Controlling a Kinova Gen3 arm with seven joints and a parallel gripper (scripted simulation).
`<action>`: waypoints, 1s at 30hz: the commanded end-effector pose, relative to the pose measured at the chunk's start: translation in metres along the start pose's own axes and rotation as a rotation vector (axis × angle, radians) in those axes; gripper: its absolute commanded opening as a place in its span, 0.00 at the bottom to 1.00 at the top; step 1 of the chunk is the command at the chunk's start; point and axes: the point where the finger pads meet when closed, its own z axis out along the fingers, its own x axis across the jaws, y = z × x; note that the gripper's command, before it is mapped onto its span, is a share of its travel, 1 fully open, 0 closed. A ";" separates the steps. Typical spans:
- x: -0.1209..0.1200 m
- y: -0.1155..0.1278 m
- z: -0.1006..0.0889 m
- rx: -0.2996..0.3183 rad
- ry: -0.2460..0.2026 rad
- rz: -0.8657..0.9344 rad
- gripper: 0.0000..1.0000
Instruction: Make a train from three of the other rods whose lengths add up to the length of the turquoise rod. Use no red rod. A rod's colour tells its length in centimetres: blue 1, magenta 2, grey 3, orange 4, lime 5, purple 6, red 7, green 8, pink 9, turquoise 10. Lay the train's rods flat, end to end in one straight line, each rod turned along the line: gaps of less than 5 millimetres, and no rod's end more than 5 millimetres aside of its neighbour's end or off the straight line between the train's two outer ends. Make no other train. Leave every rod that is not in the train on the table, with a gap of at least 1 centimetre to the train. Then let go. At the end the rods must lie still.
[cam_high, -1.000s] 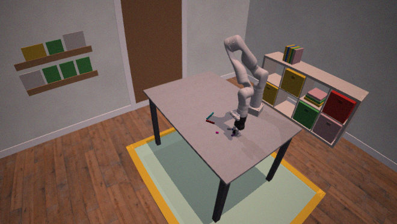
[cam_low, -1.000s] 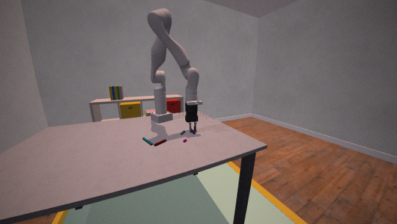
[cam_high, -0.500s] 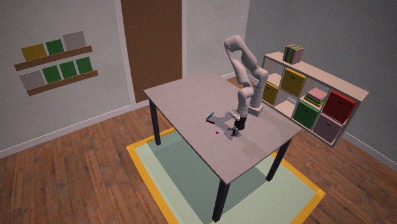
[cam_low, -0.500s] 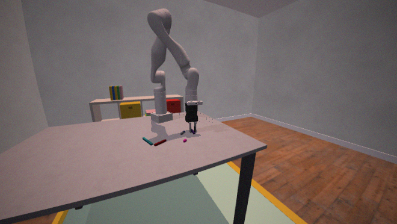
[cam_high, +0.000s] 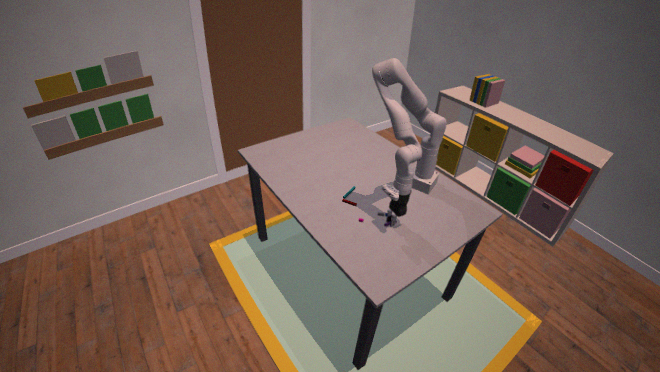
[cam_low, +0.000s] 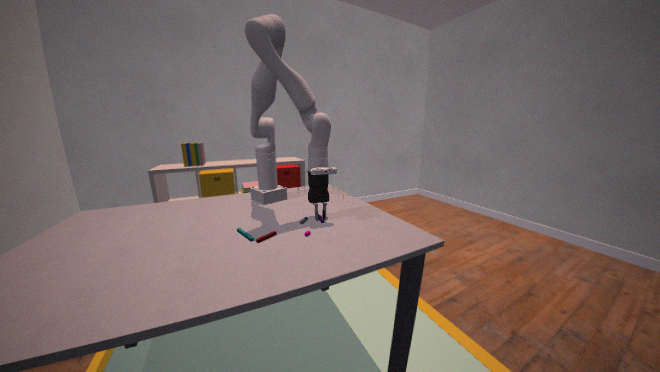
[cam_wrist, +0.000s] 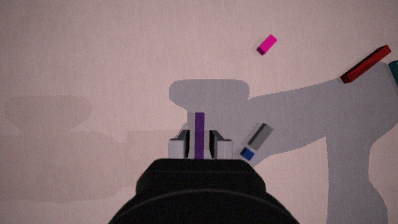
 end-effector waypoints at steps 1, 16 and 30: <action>-0.001 0.001 0.001 0.000 -0.004 -0.001 0.54; -0.001 0.001 0.001 0.000 -0.004 -0.001 0.24; -0.001 0.001 0.001 0.000 -0.004 -0.001 0.24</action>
